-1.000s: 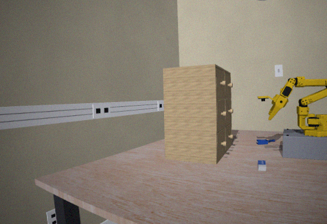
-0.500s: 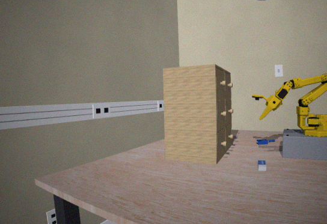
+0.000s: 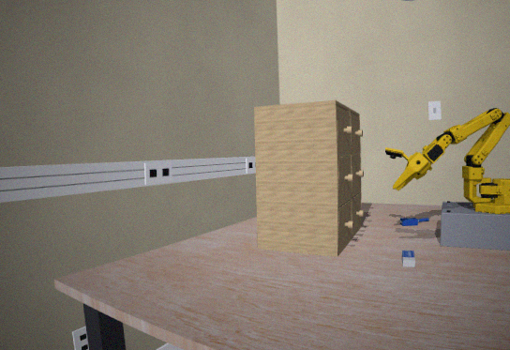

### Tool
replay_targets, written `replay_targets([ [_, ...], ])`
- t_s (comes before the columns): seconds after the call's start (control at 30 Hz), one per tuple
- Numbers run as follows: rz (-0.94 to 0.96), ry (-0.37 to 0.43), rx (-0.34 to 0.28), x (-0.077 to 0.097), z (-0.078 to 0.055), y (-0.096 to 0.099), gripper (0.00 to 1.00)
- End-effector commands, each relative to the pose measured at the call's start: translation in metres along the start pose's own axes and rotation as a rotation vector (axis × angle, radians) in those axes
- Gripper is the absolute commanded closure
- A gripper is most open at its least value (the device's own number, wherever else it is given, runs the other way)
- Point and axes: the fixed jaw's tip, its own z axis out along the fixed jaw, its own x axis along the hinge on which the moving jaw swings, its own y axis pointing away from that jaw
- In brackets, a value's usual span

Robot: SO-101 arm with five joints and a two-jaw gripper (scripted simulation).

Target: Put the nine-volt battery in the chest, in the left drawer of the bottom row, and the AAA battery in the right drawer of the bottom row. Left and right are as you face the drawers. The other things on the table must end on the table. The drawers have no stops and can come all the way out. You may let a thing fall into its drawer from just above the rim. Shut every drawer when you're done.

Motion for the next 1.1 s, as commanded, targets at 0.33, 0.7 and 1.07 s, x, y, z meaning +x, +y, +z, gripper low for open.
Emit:
replay_targets([
  [0.33, 0.115, -0.079, -0.108, -0.001, 0.019, 0.022, 0.63],
  [0.7, 0.204, -0.132, -0.200, -0.001, 0.027, 0.038, 0.66],
  [1.07, 0.316, -0.179, -0.326, 0.002, 0.031, 0.057, 0.69],
])
